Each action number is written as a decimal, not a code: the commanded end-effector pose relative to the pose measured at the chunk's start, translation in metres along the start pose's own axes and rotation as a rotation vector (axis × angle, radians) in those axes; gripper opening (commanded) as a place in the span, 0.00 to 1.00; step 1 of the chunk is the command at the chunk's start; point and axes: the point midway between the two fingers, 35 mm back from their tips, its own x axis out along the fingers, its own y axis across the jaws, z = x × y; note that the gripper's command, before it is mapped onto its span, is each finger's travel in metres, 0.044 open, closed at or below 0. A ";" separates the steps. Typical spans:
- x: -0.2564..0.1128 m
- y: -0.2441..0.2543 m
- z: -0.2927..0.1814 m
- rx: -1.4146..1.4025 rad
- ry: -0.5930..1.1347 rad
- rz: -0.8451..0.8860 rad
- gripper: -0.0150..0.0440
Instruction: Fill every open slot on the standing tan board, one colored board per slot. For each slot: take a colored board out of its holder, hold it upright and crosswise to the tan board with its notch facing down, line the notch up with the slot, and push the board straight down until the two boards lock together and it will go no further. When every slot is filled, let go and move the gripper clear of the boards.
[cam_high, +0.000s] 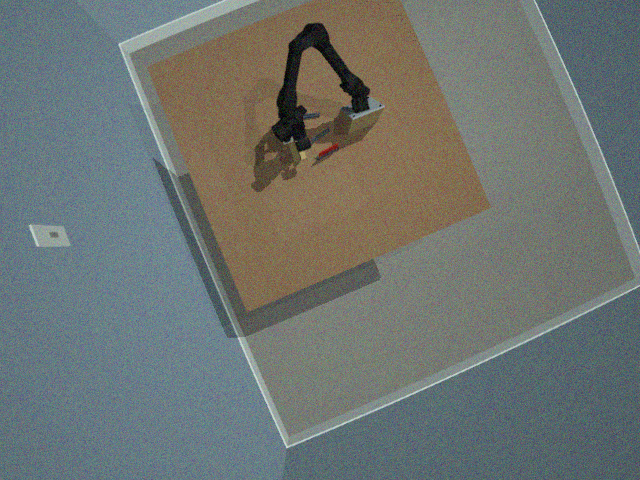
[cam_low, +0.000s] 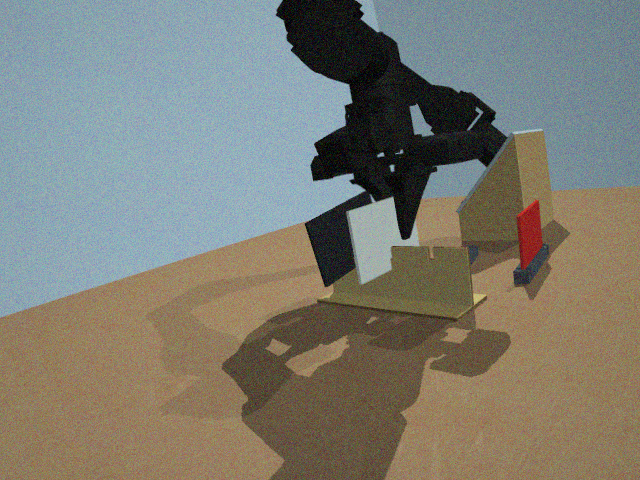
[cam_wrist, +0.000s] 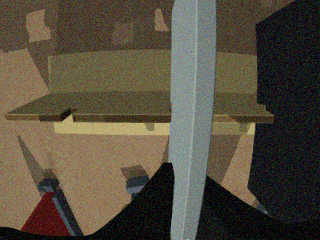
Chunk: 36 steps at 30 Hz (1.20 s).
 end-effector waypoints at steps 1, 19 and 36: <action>0.000 0.000 0.000 0.001 0.000 0.000 0.39; -0.067 0.001 0.001 -0.007 0.000 0.001 0.53; -0.106 0.090 -0.110 -0.121 0.003 0.024 0.56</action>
